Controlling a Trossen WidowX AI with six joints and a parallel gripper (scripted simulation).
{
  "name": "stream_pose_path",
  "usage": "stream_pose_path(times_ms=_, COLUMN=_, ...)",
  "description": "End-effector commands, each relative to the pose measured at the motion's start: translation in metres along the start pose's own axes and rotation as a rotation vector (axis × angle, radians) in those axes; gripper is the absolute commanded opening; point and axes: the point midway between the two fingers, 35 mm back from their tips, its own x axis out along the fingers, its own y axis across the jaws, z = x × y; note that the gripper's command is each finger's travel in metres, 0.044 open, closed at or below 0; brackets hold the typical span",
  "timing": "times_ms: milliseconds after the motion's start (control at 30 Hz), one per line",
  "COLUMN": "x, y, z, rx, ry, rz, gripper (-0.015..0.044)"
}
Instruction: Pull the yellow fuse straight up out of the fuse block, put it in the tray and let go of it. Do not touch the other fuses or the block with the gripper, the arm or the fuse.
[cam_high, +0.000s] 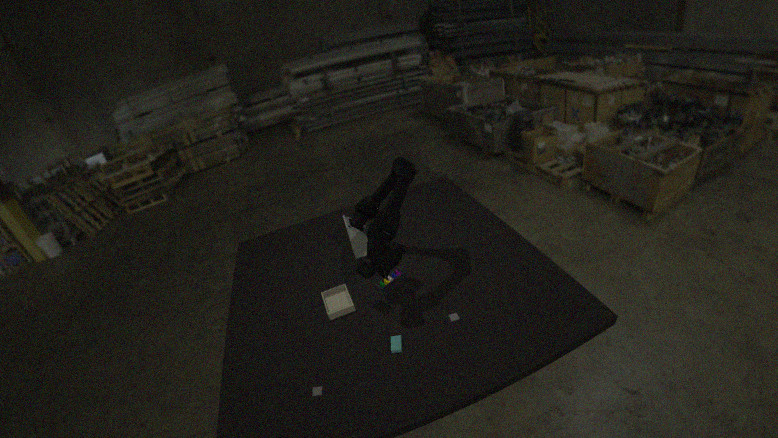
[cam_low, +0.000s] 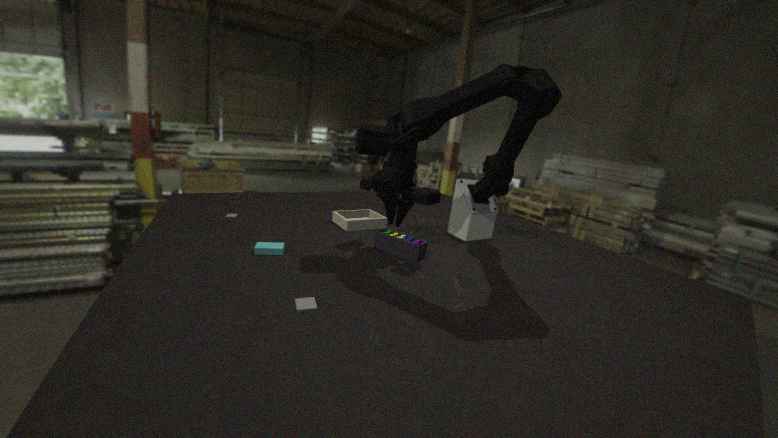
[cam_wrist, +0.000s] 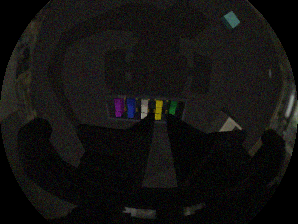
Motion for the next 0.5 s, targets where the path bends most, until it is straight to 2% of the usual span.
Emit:
stream_pose_path(times_ms=0, x=0.004, y=0.001, z=-0.001, rx=0.008, ry=-0.001, rz=0.005, gripper=0.0074)
stream_pose_path(times_ms=467, x=0.017, y=0.001, z=-0.002, rx=0.008, ry=-0.001, rz=0.006, gripper=0.0074)
